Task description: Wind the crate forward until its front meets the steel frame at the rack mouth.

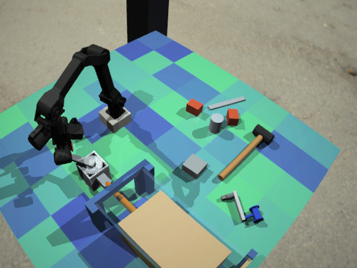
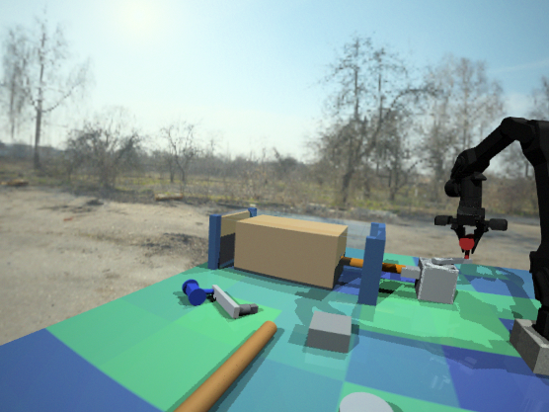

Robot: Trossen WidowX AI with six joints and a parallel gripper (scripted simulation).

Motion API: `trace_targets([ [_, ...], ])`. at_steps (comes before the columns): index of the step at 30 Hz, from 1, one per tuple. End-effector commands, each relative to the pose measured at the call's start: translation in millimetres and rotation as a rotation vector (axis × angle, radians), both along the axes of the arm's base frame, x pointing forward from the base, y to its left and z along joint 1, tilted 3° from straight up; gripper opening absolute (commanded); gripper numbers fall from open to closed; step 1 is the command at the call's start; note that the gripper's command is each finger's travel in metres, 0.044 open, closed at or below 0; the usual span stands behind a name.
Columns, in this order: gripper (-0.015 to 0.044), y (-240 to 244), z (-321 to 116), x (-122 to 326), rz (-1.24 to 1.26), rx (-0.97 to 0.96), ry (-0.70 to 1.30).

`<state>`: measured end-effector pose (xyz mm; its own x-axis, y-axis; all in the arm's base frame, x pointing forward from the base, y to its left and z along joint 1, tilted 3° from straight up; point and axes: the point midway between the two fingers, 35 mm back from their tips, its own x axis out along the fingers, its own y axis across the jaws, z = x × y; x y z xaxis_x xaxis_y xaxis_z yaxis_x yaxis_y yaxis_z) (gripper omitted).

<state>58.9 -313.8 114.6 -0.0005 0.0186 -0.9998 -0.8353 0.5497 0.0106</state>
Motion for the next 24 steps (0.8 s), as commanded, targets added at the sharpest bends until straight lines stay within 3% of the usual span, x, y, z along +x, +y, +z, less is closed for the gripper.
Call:
trace_targets([
  [1, 0.0000, -21.0, 0.9, 18.2, 0.018, -0.066, -0.054],
  [24, 0.0000, -31.5, 2.3, 29.6, 0.018, -0.067, -0.056],
])
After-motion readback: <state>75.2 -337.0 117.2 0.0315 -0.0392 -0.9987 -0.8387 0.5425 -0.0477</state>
